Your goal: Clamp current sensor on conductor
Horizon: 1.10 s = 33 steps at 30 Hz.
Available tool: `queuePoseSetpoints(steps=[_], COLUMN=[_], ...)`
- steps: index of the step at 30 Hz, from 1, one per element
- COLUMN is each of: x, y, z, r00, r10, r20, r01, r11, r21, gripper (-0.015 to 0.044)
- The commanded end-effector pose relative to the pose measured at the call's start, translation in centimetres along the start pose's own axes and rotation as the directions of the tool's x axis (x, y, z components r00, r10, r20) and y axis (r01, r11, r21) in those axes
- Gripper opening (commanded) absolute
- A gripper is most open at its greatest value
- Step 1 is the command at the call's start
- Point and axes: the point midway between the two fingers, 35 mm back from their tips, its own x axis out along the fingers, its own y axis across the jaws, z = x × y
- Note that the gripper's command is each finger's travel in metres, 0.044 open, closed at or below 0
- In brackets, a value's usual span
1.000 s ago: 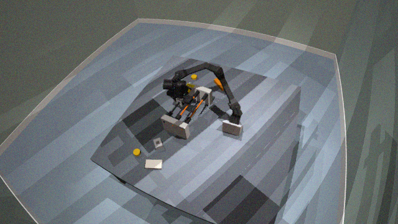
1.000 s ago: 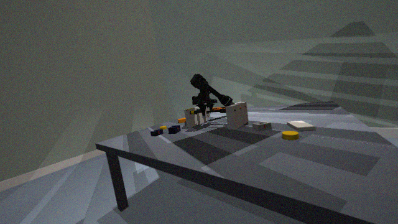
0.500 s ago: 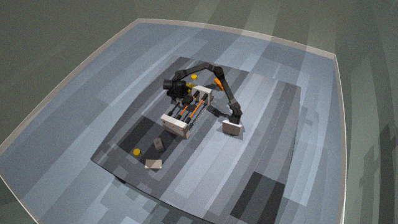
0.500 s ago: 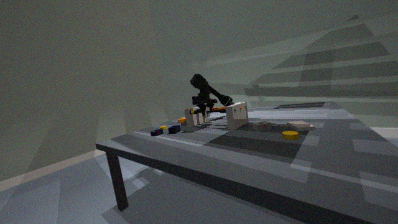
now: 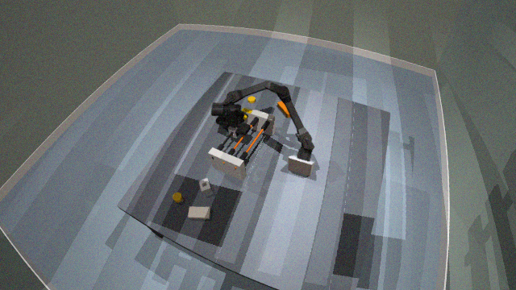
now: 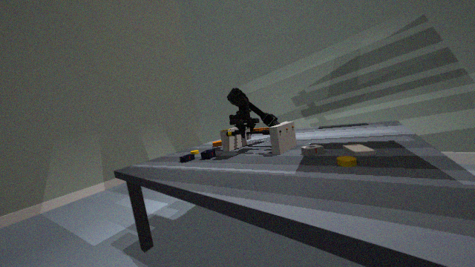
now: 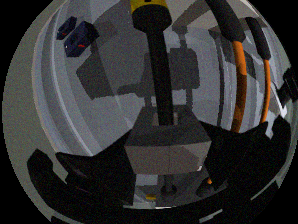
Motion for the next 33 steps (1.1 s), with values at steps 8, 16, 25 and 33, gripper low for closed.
queuePoseSetpoints(steps=[8,16,25,33], x=[0.0,0.0,-7.5,-9.7], y=[0.0,0.0,-1.1,-1.7], z=[0.0,0.0,-0.2,-0.2], r00=[1.0,1.0,0.993,0.987], r10=[0.0,0.0,0.121,0.159], r20=[0.0,0.0,0.001,-0.002], r01=[0.0,0.0,-0.121,-0.159], r11=[1.0,1.0,0.993,0.987], r21=[0.0,0.0,-0.003,-0.003], gripper=[0.0355,0.044,0.044,0.044])
